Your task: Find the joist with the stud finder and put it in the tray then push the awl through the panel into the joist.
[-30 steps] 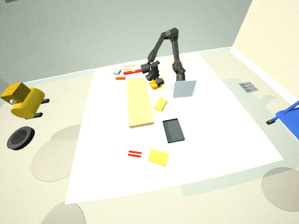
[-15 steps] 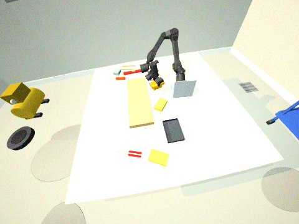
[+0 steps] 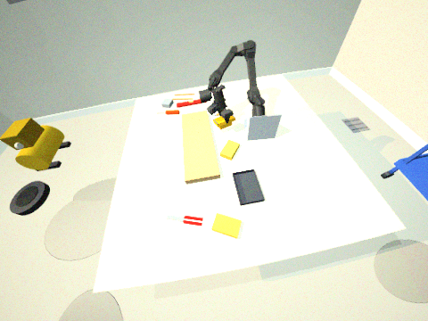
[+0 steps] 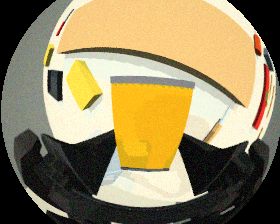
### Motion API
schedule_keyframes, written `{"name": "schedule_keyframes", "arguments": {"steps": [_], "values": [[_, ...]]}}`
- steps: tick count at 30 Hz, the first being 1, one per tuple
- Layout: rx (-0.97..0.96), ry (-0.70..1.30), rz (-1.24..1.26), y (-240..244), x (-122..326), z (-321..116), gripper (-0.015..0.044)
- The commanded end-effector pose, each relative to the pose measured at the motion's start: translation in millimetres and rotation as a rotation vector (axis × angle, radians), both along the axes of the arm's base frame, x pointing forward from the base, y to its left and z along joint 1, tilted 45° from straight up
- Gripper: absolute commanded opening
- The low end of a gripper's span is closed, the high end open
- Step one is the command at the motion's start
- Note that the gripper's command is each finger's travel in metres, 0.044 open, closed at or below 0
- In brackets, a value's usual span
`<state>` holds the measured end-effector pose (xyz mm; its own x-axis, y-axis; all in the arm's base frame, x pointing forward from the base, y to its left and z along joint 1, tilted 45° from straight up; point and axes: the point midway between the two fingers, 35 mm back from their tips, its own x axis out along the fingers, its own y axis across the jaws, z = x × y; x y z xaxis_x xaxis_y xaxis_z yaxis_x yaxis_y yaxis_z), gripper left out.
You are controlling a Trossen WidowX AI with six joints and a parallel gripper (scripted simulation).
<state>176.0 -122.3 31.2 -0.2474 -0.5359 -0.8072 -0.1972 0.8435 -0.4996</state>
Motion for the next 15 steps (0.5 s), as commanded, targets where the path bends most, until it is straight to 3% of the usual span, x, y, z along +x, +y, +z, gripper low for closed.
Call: {"name": "schedule_keyframes", "arguments": {"steps": [1, 15], "values": [[0.029, 0.0, -0.001, -0.3, 1.1, 1.3, 0.0], [0.112, 0.012, -0.022, -2.7, 1.4, 2.1, 0.0]]}}
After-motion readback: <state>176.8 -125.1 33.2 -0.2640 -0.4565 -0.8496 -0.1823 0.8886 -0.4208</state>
